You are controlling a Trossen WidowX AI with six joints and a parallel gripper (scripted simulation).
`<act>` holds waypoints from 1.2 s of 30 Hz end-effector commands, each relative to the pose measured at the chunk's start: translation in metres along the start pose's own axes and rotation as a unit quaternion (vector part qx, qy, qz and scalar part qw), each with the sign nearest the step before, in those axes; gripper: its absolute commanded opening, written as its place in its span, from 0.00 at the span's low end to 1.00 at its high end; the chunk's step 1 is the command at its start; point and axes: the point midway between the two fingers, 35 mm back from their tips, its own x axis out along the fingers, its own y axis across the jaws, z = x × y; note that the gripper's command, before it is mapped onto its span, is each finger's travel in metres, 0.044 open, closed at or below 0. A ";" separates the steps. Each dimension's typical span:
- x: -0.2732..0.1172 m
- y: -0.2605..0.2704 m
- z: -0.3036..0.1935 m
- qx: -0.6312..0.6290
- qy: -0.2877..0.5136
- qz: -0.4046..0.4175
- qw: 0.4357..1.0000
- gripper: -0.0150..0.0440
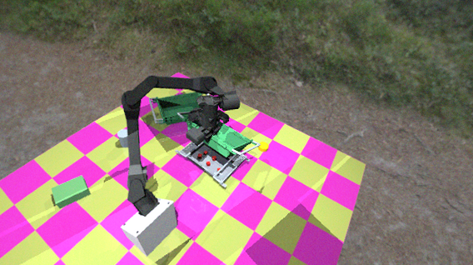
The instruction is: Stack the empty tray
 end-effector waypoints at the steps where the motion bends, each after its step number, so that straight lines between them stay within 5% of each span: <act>1: -0.003 -0.001 0.001 -0.003 -0.002 -0.008 1.000 0.25; 36: 0.022 -0.002 0.001 -0.003 -0.002 -0.008 1.000 0.25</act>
